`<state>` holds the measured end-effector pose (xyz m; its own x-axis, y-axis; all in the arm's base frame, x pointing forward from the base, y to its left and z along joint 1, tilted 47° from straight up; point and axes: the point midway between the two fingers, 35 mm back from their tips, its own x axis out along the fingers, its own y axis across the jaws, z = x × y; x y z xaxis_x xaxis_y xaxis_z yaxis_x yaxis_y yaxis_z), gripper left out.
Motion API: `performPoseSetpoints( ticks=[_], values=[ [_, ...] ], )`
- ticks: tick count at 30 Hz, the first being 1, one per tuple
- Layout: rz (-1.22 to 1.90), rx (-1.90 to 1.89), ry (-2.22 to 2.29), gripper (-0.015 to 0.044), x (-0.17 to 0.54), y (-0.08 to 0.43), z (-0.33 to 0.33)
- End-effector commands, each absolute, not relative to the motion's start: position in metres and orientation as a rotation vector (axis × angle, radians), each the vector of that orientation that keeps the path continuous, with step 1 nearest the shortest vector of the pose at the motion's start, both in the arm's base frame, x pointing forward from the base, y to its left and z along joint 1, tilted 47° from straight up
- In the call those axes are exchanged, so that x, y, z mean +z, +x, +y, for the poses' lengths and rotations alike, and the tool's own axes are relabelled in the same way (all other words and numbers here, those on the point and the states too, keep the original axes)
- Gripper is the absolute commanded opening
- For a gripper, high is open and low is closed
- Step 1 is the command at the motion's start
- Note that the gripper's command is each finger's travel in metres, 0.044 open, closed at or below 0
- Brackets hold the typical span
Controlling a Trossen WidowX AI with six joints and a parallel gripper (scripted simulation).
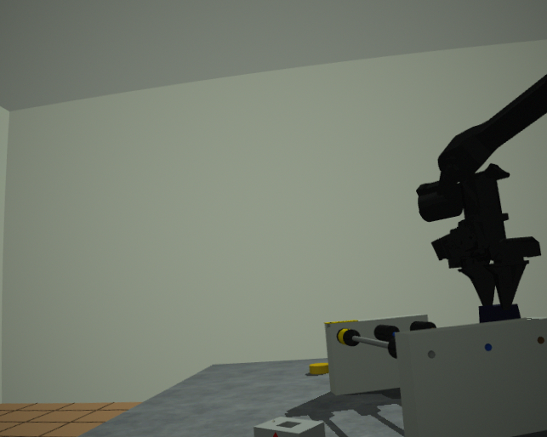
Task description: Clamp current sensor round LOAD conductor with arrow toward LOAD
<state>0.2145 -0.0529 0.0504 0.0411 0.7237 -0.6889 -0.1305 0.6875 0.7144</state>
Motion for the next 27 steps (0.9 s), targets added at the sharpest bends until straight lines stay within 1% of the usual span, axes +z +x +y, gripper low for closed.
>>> performPoseSetpoints(
  ticks=[1,7,11,27],
  values=[
    [1.383,0.704,0.530,0.0000,0.063,0.213,-0.067],
    [1.382,0.712,0.537,0.0000,0.088,0.206,-0.088],
    [1.386,0.702,0.548,0.0000,0.091,0.206,-0.091],
    [1.460,0.391,0.866,0.0000,0.092,0.250,-0.092]
  ],
)
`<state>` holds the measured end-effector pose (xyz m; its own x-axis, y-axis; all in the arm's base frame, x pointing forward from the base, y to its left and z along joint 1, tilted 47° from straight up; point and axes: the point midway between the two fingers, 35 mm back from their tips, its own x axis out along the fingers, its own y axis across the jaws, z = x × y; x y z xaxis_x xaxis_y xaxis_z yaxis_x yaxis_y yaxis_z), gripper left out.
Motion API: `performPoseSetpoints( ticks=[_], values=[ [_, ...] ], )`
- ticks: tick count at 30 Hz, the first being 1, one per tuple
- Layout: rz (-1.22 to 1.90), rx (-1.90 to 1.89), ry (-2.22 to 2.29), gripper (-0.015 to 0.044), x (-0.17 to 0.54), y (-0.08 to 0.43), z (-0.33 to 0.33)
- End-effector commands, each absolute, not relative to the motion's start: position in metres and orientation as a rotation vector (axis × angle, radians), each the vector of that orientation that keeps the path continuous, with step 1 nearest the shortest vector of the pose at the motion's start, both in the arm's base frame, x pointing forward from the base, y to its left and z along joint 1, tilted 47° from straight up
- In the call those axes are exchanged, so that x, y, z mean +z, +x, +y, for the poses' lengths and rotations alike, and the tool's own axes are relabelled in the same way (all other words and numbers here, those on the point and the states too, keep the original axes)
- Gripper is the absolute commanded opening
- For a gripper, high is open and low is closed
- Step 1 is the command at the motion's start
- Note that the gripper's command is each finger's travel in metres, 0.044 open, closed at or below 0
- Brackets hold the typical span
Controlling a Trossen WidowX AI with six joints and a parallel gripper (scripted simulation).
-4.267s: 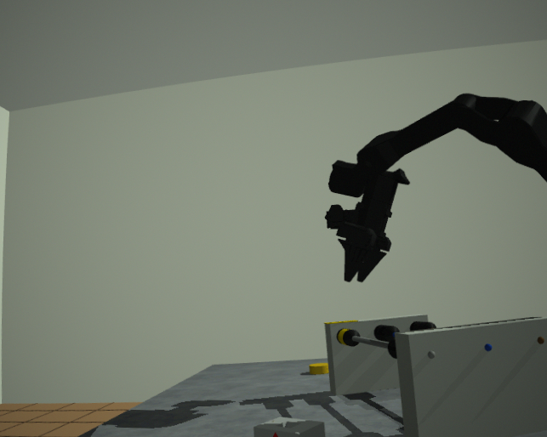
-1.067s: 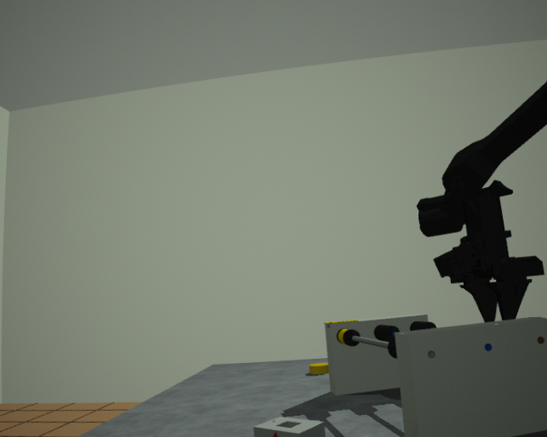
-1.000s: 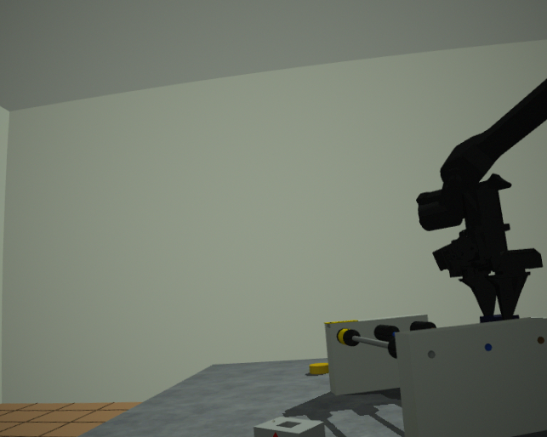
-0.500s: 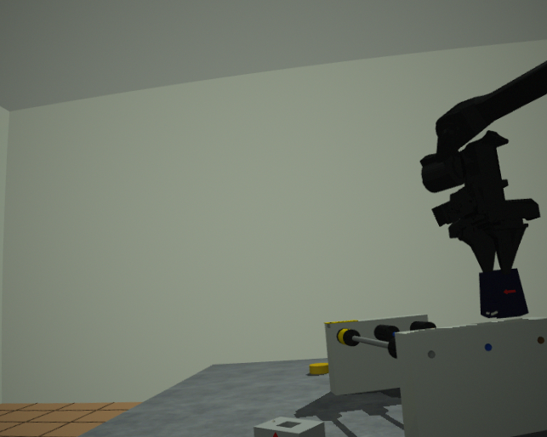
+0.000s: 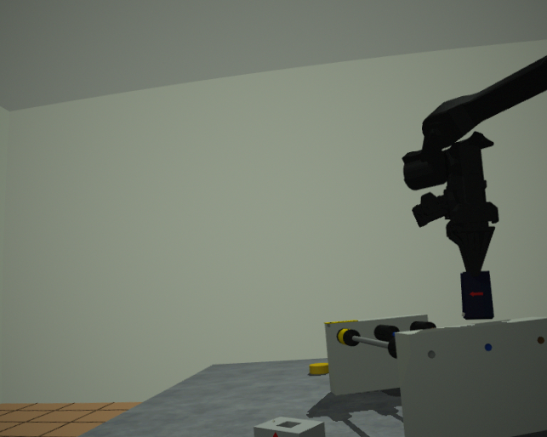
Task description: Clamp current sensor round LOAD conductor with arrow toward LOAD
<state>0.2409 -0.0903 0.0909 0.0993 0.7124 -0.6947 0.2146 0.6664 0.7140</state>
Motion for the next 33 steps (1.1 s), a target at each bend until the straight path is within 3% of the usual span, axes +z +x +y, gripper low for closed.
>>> performPoseSetpoints(
  ticks=[1,33],
  values=[
    [1.463,0.371,0.888,0.0000,0.093,0.253,-0.092],
    [1.488,-0.193,1.635,0.0000,0.111,0.345,-0.071]
  ],
)
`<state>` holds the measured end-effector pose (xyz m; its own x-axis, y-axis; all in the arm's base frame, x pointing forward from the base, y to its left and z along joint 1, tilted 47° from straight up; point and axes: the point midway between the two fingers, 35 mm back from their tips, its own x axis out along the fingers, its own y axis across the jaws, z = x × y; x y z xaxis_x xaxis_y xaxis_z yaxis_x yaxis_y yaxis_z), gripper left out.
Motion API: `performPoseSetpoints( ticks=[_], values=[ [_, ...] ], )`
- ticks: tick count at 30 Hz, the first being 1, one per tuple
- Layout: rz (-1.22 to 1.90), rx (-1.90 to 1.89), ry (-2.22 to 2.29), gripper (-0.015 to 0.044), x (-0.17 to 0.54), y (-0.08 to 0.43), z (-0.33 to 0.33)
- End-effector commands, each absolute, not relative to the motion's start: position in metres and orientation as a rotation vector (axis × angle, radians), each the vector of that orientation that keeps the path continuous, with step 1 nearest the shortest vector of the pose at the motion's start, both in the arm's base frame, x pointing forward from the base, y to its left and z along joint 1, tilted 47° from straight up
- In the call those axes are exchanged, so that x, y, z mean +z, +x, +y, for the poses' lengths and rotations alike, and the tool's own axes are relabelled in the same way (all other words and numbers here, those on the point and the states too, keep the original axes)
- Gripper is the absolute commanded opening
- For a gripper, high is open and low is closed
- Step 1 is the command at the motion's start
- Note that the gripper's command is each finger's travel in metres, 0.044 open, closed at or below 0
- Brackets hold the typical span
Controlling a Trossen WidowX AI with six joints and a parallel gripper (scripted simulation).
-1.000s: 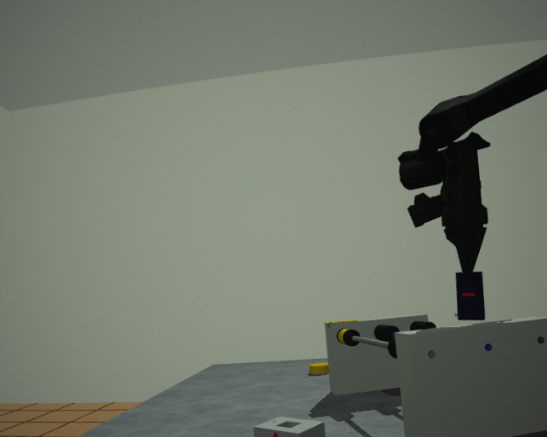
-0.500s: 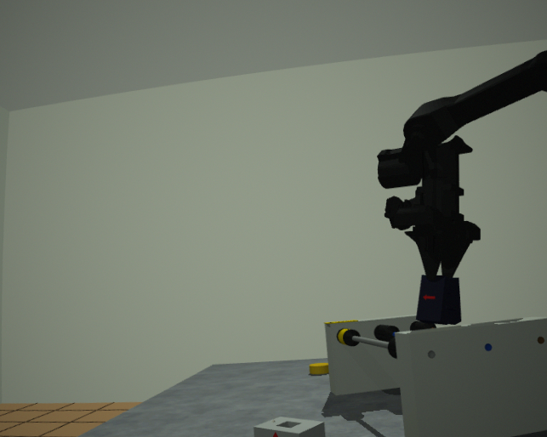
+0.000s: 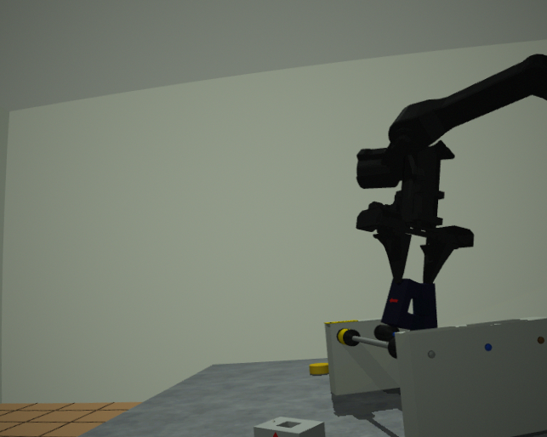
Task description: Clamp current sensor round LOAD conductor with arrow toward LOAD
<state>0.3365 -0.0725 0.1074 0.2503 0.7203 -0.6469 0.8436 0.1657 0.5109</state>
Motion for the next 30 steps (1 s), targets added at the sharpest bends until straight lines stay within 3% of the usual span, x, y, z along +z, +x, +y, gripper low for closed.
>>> performPoseSetpoints(
  ticks=[1,30],
  values=[
    [1.488,-0.209,1.659,0.0000,0.112,0.348,-0.070],
    [1.490,-0.322,1.834,0.0000,0.100,0.377,-0.040]
  ],
)
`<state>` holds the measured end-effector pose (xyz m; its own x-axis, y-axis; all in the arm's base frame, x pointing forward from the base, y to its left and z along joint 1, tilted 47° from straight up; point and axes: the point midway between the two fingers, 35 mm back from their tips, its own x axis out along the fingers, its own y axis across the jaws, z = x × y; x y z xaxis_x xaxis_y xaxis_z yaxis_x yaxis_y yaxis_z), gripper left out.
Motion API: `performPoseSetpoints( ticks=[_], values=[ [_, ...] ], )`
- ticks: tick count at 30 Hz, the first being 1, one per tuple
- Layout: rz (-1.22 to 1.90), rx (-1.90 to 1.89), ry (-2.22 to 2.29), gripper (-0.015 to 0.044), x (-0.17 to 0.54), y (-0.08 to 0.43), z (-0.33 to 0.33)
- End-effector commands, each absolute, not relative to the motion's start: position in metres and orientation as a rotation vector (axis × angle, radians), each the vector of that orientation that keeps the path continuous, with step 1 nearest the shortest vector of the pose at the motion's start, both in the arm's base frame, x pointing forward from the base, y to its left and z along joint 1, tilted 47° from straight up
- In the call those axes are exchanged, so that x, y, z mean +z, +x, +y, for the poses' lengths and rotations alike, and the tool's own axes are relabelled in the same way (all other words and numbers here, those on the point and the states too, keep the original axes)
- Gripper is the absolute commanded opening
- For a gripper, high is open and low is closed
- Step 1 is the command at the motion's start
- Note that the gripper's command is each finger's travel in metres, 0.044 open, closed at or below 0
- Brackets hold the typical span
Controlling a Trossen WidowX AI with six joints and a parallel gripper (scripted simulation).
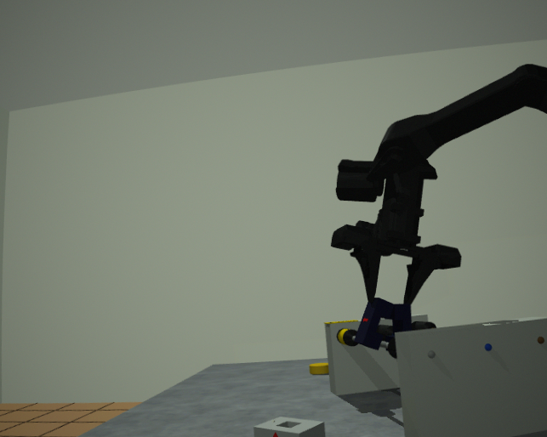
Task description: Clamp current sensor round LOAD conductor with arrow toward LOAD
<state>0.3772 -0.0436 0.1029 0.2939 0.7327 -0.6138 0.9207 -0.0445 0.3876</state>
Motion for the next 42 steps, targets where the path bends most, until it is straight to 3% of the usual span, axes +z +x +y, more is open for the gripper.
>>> performPoseSetpoints(
  ticks=[1,42],
  values=[
    [1.490,-0.322,1.834,0.0000,0.100,0.378,-0.039],
    [1.487,-0.320,1.829,0.0000,0.088,0.385,-0.022]
  ],
)
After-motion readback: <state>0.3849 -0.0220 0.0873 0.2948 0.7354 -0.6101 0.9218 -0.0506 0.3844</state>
